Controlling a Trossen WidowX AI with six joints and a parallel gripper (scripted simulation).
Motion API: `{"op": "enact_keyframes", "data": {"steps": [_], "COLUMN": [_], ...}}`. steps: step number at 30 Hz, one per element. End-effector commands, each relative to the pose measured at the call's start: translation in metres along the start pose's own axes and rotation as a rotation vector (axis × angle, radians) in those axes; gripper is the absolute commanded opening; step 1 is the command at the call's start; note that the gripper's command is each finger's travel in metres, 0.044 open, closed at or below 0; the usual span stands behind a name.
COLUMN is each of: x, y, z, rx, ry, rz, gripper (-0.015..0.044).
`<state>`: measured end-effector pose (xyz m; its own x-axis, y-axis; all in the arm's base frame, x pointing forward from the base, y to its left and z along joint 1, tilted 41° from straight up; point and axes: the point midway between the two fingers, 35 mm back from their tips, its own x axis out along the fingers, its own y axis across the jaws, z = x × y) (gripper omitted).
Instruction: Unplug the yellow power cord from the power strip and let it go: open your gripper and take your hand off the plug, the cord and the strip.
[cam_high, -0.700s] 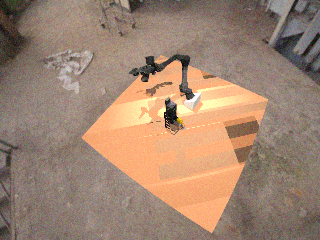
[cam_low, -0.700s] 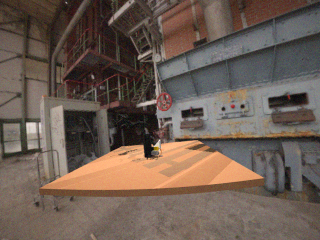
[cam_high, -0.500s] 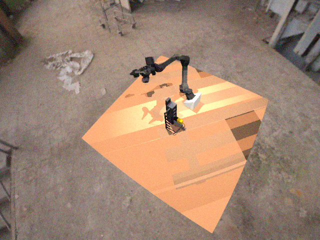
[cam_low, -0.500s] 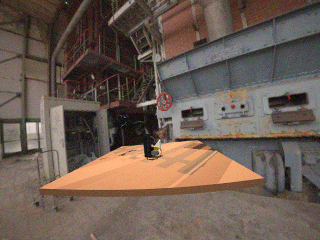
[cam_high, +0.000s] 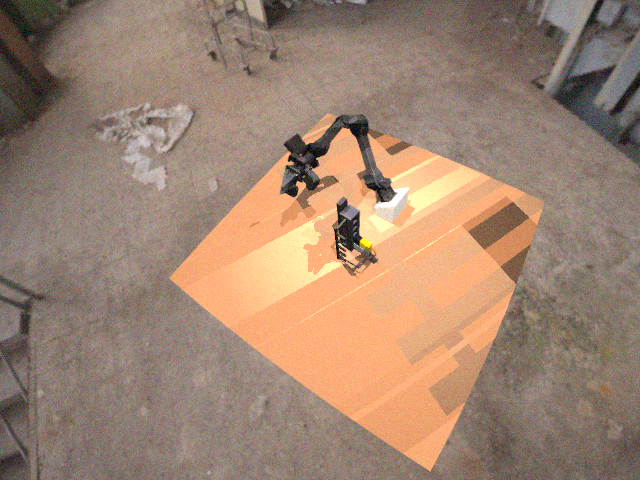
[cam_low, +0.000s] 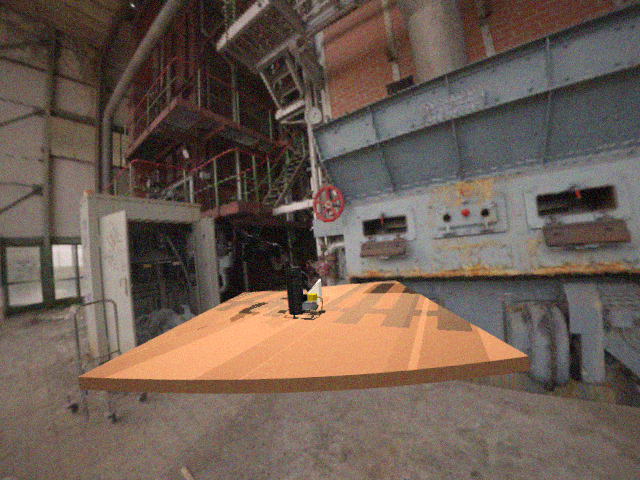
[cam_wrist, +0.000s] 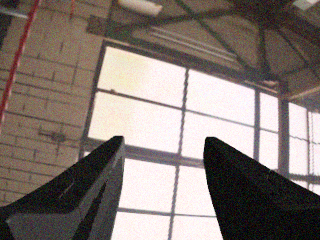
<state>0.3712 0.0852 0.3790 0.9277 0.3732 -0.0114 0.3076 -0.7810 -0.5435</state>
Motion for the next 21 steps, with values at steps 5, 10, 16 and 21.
{"op": "enact_keyframes", "data": {"steps": [5, 10, 16, 21], "x": [0.044, 0.055, 0.053, 0.038], "y": [-0.005, -0.006, -0.004, 0.019], "z": [0.112, 0.176, 0.269, 0.312], "rx": [0.389, 0.522, 0.618, 0.652], "ry": [-0.319, -0.450, -0.556, -0.554], "rz": [0.189, 0.357, 0.648, 0.876], "gripper": [0.0160, 0.0160, 0.0160, 0.0160]}}
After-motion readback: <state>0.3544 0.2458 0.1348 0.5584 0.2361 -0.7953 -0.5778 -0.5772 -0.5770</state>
